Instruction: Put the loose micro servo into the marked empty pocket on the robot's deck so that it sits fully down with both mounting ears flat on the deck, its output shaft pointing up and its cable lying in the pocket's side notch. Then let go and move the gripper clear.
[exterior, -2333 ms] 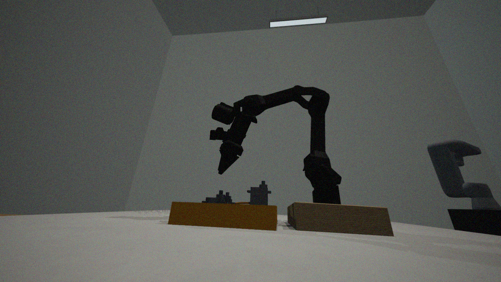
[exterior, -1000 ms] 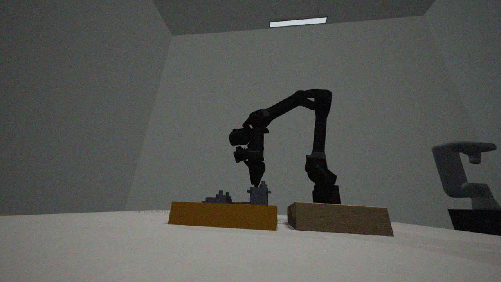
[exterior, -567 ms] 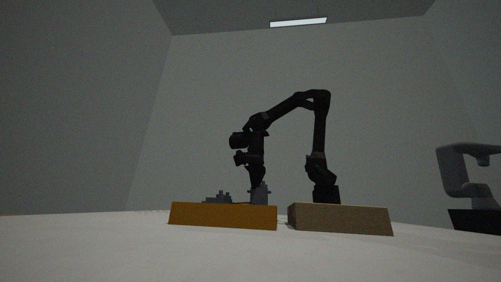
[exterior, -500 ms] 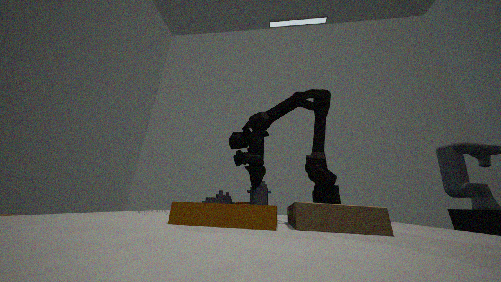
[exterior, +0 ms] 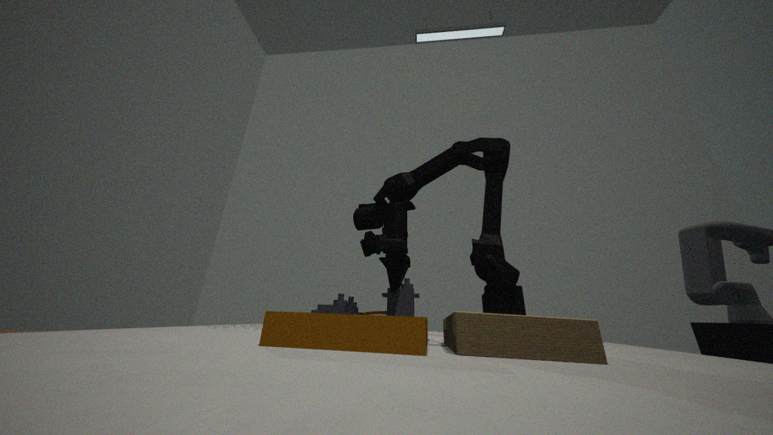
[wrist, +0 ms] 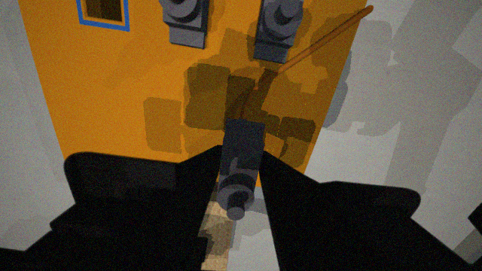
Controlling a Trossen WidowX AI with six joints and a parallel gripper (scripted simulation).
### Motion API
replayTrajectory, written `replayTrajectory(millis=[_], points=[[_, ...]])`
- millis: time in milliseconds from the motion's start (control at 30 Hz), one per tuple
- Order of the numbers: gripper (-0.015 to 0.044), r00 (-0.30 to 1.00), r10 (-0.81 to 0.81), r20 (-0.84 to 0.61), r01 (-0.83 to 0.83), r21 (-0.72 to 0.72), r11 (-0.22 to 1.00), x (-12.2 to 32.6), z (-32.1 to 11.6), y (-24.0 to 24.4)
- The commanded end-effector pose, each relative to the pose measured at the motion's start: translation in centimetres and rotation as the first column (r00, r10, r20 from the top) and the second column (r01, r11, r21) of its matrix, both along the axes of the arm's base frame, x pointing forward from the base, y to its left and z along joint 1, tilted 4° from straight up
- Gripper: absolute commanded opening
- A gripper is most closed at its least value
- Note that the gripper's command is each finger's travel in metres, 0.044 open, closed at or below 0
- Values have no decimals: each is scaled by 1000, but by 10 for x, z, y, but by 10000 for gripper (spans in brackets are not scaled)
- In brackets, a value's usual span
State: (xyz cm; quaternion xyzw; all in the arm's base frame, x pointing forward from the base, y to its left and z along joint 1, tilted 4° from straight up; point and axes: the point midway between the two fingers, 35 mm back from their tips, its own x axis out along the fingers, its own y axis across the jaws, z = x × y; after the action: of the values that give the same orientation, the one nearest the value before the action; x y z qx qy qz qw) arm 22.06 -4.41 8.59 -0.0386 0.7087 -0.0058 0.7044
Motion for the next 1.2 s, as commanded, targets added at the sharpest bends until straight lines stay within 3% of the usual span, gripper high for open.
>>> replayTrajectory(millis=[0,433,833,1167], points=[[0,1000,2,8,-2,0,1000,1,14,1],[0,1000,2,8,-2,0,1000,-5,28,2],[0,1000,2,10,-2,0,1000,20,28,-5],[0,1000,2,10,-2,3,1000,19,26,30]])
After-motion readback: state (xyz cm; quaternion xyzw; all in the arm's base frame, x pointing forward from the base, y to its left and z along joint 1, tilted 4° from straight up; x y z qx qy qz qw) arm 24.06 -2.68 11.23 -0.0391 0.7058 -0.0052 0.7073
